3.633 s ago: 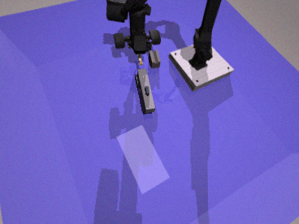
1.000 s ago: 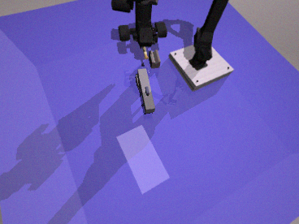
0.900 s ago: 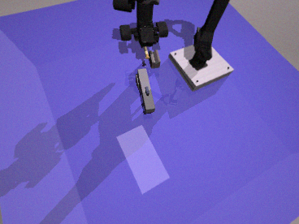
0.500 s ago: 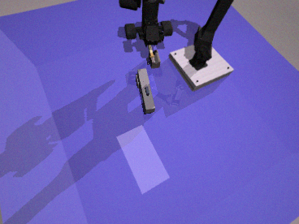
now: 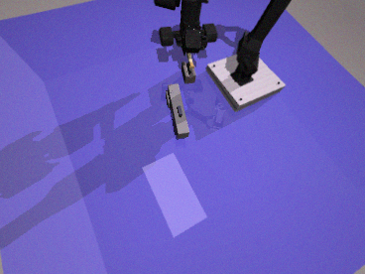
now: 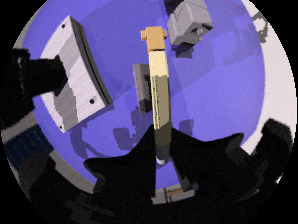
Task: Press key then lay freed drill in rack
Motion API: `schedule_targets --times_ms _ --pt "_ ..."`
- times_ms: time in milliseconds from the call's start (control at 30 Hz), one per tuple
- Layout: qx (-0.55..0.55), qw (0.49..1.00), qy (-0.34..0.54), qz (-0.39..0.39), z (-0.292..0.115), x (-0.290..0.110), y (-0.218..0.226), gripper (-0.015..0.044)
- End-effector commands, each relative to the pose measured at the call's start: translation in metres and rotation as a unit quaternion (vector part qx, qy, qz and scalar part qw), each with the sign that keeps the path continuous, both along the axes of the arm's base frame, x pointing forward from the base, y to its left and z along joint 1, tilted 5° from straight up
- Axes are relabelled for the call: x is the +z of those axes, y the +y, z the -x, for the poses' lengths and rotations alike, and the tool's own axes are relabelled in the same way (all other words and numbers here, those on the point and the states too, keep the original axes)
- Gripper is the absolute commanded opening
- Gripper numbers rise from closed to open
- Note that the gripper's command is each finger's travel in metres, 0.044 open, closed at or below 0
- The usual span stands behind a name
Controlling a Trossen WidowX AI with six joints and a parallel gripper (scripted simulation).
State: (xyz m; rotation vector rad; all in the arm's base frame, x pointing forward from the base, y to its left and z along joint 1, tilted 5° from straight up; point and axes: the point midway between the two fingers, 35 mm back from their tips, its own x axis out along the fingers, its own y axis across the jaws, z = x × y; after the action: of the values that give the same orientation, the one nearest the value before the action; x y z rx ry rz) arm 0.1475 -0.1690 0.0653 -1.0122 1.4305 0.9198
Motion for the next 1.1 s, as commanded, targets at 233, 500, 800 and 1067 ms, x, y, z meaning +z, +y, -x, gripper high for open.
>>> schedule_targets --times_ms 233,500,800,1067 --pt "0.003 1.000 0.000 0.000 0.003 -0.017 -0.001 0.0000" --pt "0.003 1.000 0.000 0.000 0.003 -0.026 -0.001 0.0000" --pt "0.003 1.000 0.000 0.000 0.003 -0.036 -0.003 0.0000" --pt "0.003 1.000 0.000 0.000 0.003 -0.047 -0.004 0.0000"
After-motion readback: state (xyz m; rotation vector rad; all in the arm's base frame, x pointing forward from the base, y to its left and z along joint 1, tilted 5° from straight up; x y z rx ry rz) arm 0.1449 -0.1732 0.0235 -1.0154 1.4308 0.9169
